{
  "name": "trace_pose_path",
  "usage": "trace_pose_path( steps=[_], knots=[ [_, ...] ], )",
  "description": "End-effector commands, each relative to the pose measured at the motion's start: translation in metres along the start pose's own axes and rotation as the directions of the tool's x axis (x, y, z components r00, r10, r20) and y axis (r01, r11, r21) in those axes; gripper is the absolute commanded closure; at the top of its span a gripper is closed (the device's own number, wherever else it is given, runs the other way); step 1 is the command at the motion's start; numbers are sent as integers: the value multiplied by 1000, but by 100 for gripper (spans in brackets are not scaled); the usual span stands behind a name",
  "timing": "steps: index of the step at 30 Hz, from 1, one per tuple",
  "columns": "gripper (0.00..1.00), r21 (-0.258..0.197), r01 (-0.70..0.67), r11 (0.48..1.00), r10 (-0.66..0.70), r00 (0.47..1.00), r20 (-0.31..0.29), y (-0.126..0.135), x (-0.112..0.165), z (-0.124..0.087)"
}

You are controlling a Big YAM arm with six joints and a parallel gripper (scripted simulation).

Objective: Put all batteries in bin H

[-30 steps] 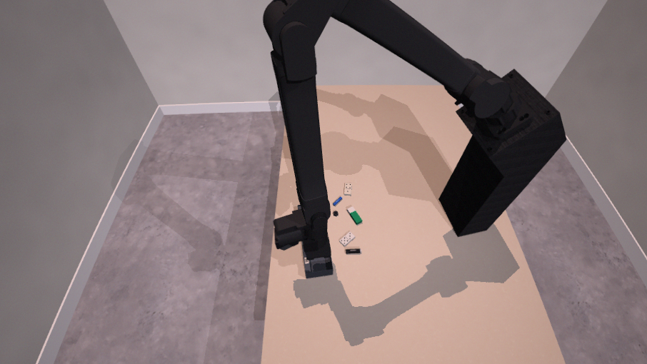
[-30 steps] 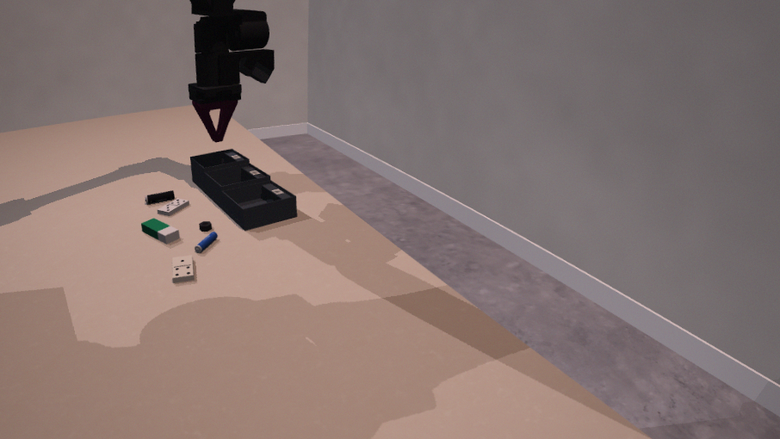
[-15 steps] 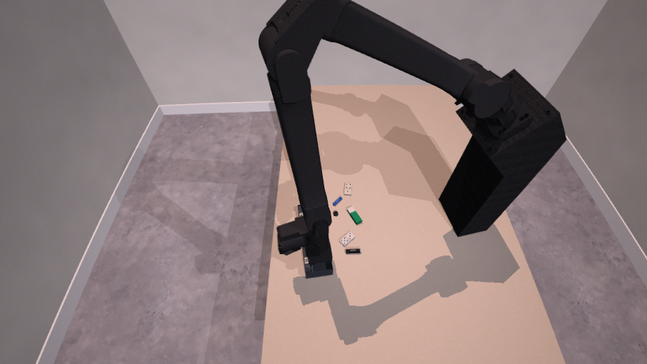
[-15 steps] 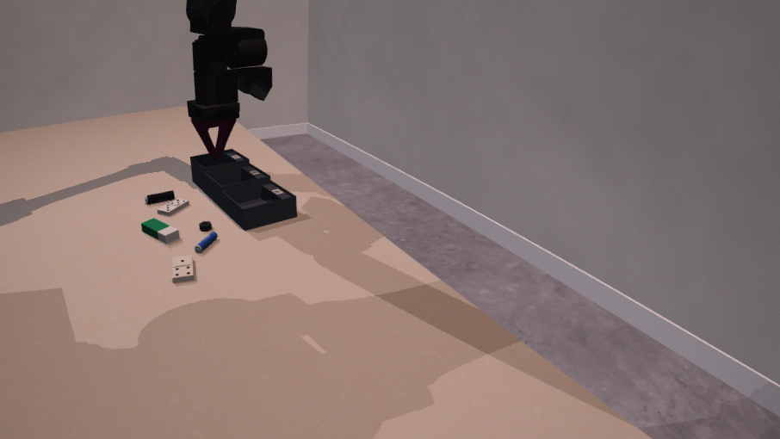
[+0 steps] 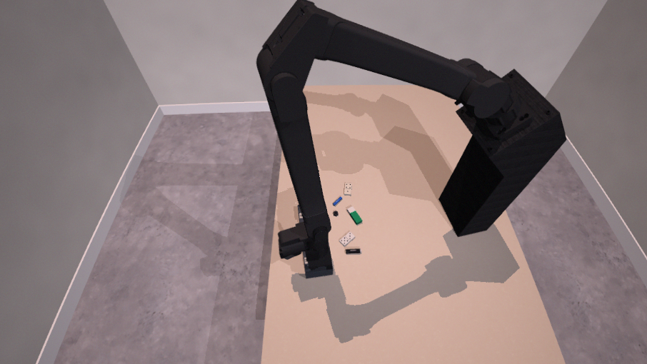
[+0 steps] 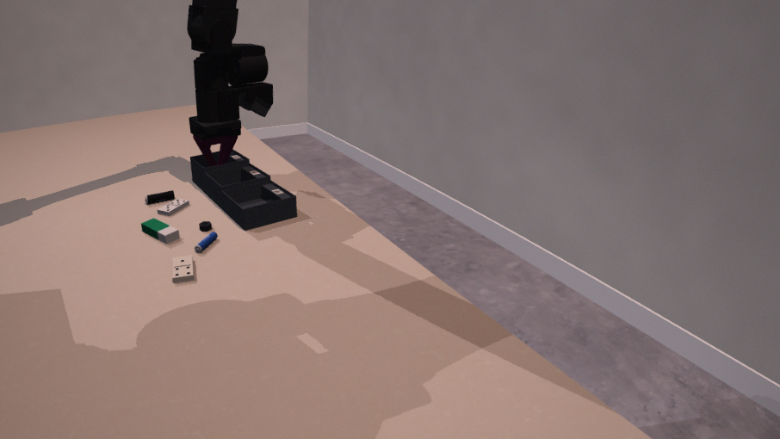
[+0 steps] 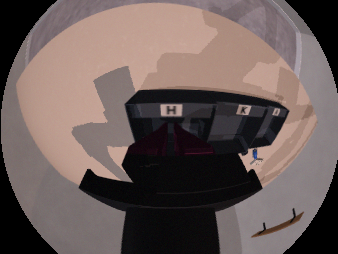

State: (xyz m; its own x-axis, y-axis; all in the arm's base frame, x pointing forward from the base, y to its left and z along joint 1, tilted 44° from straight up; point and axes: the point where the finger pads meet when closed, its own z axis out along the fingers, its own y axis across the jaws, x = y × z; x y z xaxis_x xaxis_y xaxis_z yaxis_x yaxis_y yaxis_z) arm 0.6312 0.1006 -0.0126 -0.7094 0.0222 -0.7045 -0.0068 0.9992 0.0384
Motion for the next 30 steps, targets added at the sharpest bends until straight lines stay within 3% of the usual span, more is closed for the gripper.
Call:
trace_pose_path(
  steps=[1,30],
  knots=[
    [91,4,4,1000,-4,1000,-6,-5,3,8],
    [91,8,3,1000,-3,1000,-18,-7,3,7]
  ],
)
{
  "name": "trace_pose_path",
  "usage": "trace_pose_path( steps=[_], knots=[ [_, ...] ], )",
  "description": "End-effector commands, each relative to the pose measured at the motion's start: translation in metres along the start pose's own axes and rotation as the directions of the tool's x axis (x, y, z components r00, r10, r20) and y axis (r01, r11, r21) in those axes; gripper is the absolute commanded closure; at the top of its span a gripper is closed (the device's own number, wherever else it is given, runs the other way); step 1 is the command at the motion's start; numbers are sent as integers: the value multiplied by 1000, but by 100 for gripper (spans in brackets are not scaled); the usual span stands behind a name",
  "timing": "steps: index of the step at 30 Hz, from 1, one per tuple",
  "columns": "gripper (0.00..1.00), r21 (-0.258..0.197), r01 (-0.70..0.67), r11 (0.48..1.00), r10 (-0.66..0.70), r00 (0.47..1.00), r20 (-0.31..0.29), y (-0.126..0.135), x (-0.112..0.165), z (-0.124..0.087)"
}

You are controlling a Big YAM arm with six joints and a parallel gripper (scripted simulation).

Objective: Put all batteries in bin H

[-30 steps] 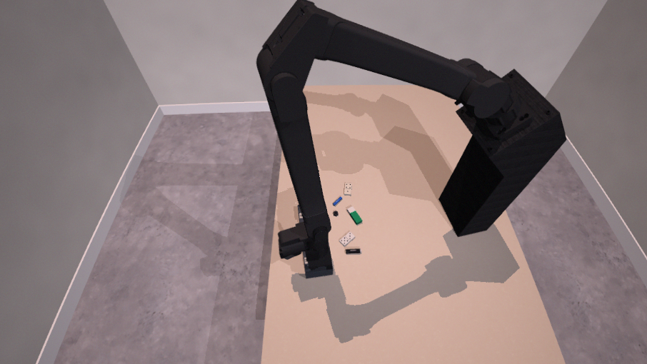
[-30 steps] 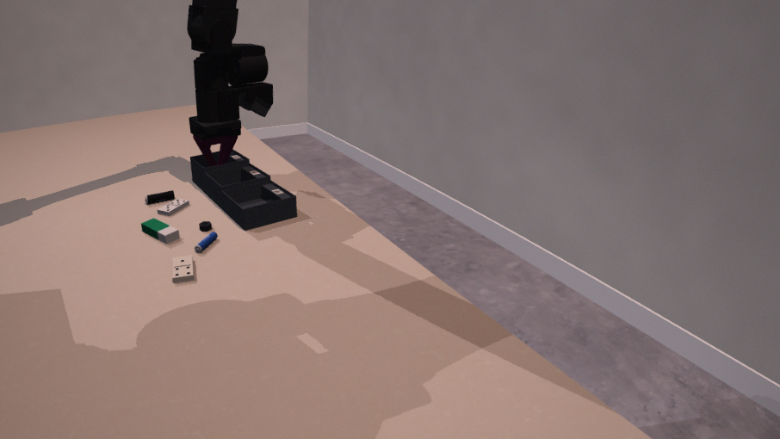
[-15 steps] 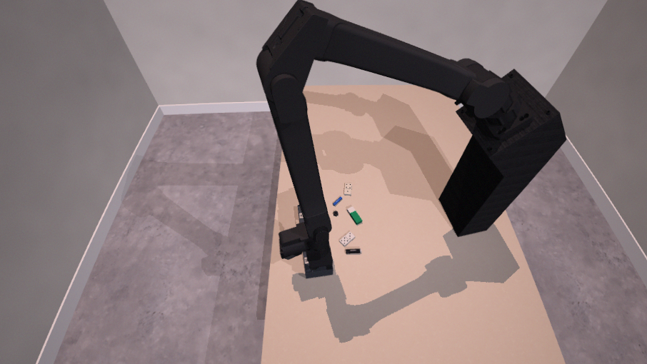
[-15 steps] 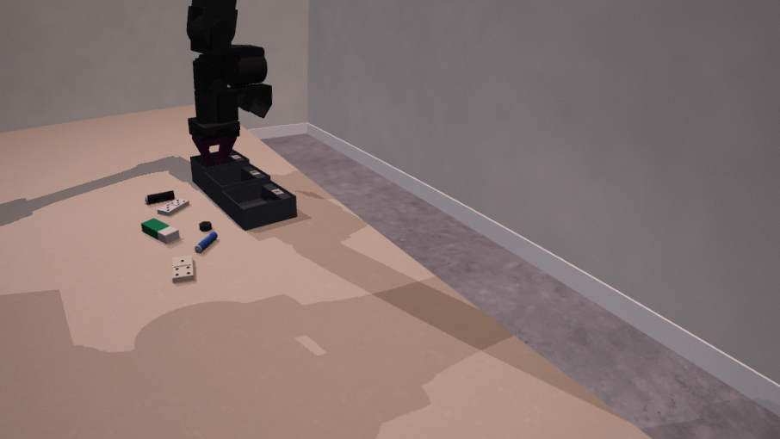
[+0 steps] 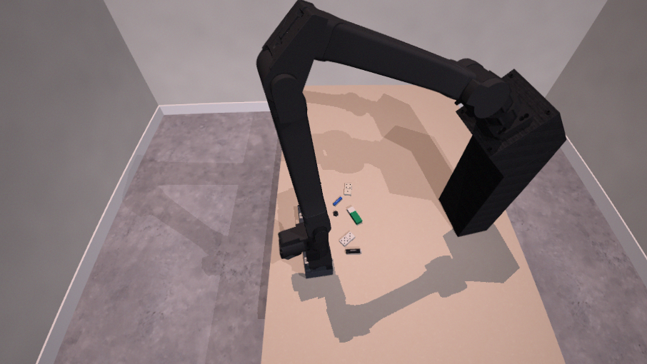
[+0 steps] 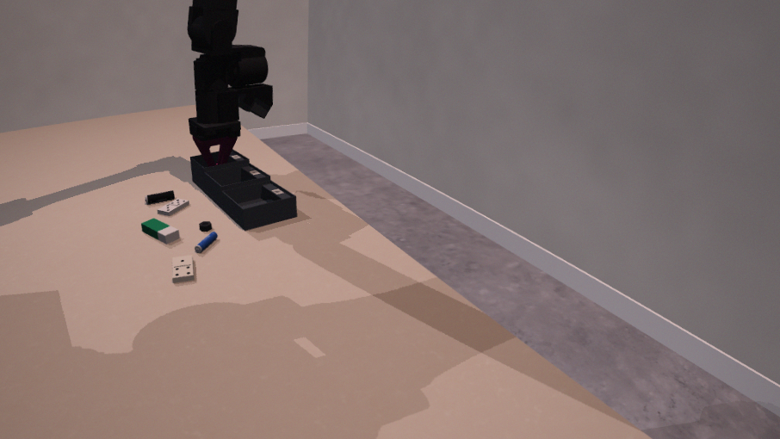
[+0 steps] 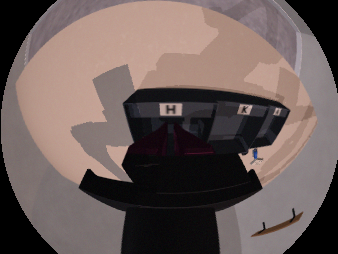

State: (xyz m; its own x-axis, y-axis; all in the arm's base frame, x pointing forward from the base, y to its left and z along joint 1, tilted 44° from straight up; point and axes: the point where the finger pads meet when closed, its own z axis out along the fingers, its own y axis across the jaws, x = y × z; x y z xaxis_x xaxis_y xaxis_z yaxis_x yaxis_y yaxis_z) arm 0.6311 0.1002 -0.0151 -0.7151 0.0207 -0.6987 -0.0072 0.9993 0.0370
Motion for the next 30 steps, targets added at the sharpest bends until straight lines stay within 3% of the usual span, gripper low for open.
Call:
trace_pose_path(
  steps=[1,2,14,15,27,28,30],
  knots=[
    [91,7,2,1000,-2,1000,-12,-7,1,5],
    [91,-2,0,1000,0,1000,13,0,-8,-3],
    [91,-2,0,1000,0,1000,13,0,-9,-4],
    [91,2,-1,1000,1,1000,23,-6,-18,-10],
    [91,-2,0,1000,0,1000,15,0,-12,-25],
    [91,2,3,1000,-3,1000,-17,-1,5,-15],
    [91,-4,0,1000,0,1000,15,1,-12,-30]
  ],
)
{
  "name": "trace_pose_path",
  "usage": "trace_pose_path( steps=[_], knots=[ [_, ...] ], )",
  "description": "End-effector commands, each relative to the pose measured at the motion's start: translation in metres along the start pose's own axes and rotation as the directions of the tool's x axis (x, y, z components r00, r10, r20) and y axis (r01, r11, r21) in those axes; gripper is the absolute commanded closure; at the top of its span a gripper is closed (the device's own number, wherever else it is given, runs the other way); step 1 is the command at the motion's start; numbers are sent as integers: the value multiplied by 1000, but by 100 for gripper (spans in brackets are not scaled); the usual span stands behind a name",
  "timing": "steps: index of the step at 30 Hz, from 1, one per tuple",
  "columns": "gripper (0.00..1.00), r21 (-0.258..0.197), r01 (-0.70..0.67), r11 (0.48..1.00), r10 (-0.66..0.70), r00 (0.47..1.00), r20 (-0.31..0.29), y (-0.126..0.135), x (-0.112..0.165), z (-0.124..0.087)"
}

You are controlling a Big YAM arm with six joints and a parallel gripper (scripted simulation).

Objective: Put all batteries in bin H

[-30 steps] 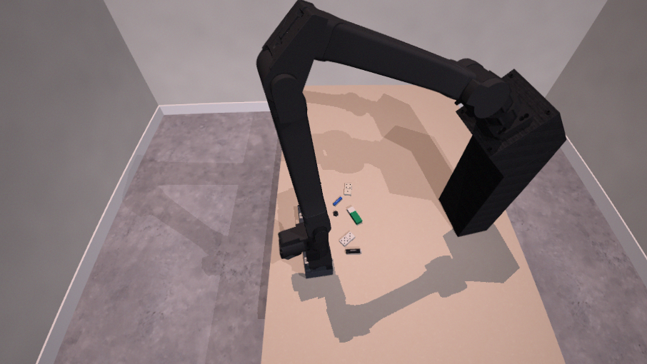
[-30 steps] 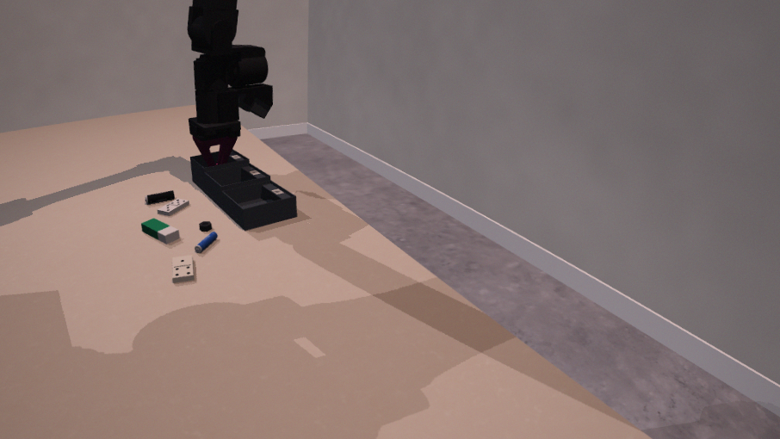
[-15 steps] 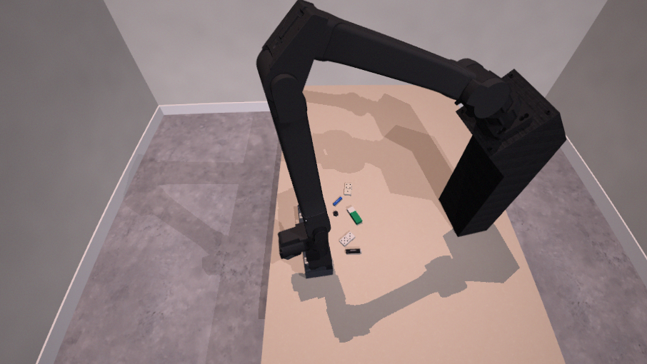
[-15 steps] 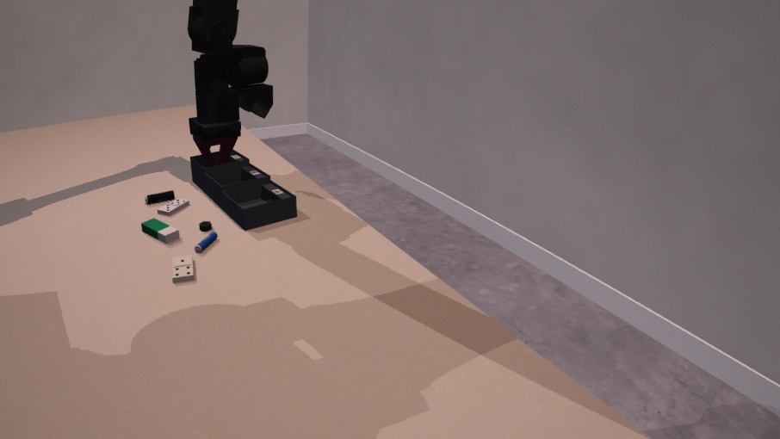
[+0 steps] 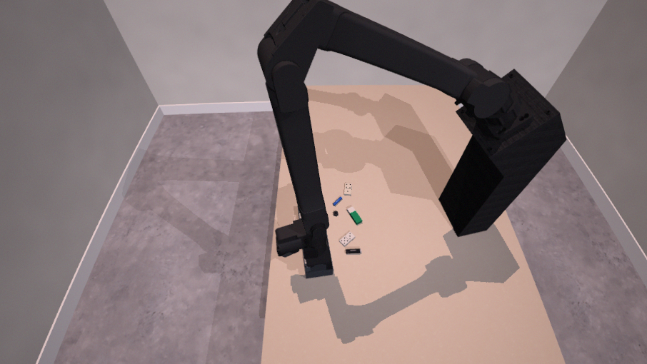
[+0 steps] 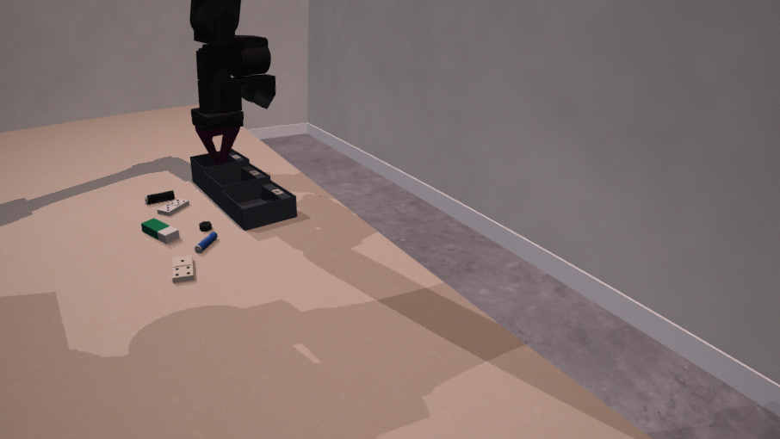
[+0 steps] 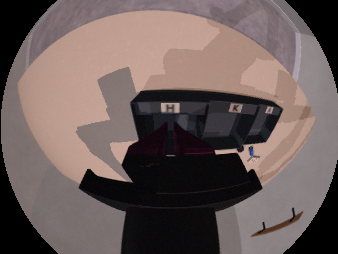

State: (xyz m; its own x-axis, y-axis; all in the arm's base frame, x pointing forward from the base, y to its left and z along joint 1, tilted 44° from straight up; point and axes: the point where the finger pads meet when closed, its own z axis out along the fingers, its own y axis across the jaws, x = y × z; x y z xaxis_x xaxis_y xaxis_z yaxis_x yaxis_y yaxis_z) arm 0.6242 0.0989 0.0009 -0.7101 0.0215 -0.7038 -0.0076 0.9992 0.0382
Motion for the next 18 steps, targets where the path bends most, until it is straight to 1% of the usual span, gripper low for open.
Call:
trace_pose_path(
  steps=[1,8,12,14,15,18],
  knots=[
    [91,-3,1,1000,-1,1000,8,3,-5,-15],
    [91,-8,1,1000,-1,1000,8,7,-5,-24],
    [91,-8,-1,1000,1,1000,9,8,-5,-40],
    [91,-8,-1,1000,1,1000,9,8,-5,-40],
    [91,-3,-4,1000,4,1000,9,3,-5,-44],
    [91,-7,-2,1000,2,1000,9,6,-5,-55]
  ],
)
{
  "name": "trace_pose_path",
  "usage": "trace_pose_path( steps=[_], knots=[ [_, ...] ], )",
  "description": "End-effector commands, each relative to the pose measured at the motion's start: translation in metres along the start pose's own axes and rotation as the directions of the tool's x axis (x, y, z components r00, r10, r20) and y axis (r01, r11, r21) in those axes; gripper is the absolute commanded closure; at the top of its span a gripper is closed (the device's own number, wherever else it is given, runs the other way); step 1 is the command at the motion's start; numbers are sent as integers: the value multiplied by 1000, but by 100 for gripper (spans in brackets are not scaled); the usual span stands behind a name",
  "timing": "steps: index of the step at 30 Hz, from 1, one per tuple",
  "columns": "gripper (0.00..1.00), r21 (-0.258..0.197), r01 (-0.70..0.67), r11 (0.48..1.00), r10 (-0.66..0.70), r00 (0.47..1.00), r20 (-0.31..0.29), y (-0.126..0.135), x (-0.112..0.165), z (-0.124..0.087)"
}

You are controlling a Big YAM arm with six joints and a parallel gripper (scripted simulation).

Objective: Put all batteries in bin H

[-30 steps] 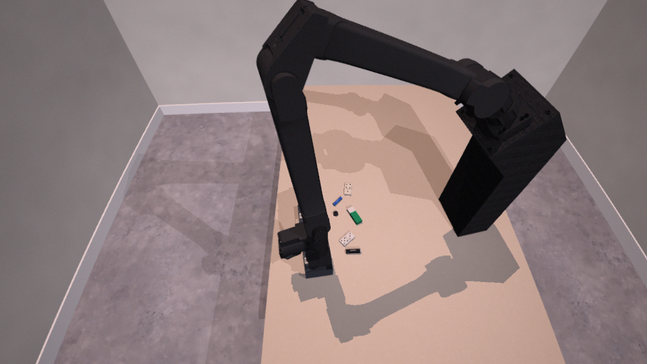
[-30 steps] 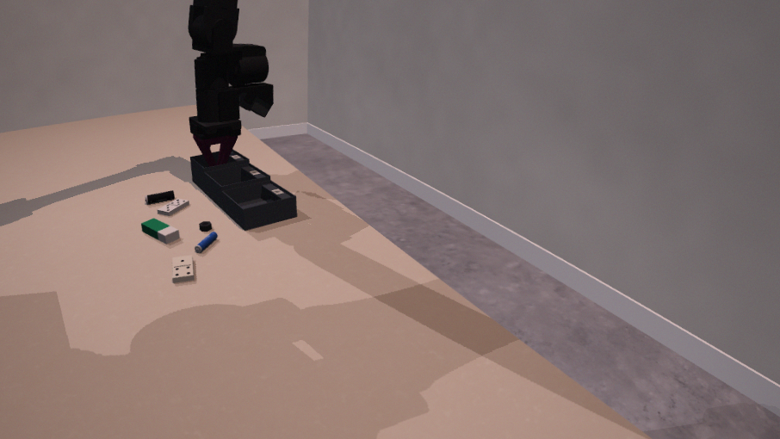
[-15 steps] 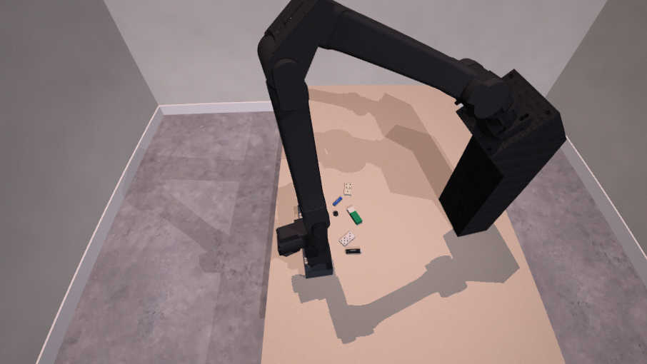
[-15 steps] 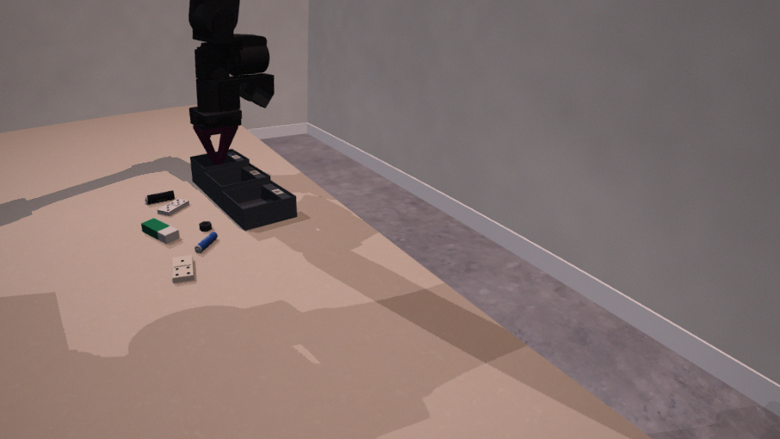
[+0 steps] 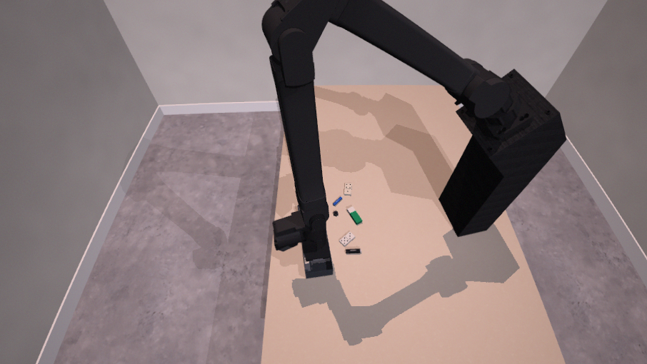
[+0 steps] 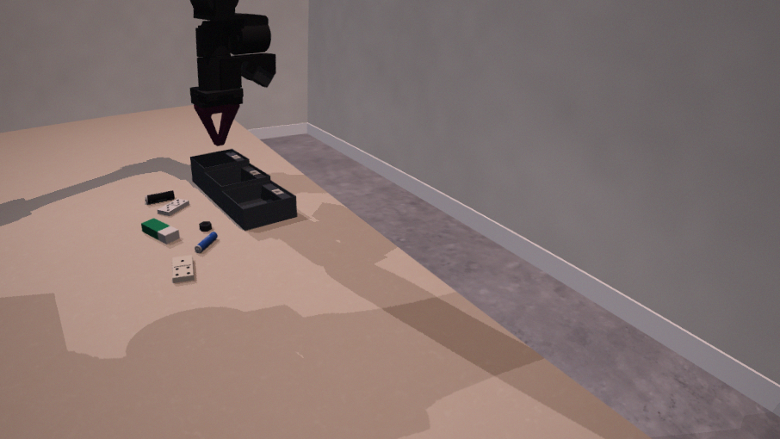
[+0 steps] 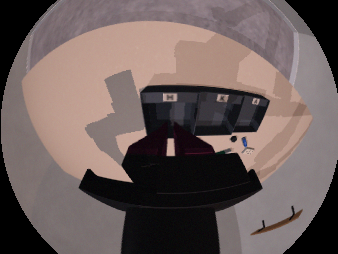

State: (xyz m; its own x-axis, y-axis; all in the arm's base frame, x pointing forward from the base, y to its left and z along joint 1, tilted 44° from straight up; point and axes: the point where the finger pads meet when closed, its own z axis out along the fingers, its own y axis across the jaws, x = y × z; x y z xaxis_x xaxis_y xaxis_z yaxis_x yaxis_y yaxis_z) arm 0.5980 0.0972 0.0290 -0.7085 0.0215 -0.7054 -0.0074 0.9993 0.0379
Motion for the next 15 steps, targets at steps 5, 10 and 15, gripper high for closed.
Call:
trace_pose_path(
  steps=[5,10,15],
  knots=[
    [91,-2,2,1000,-2,1000,-26,5,15,-3],
    [91,-3,2,1000,-2,1000,-17,6,12,-3],
    [91,-8,-2,1000,2,1000,7,8,-2,-33]
  ],
)
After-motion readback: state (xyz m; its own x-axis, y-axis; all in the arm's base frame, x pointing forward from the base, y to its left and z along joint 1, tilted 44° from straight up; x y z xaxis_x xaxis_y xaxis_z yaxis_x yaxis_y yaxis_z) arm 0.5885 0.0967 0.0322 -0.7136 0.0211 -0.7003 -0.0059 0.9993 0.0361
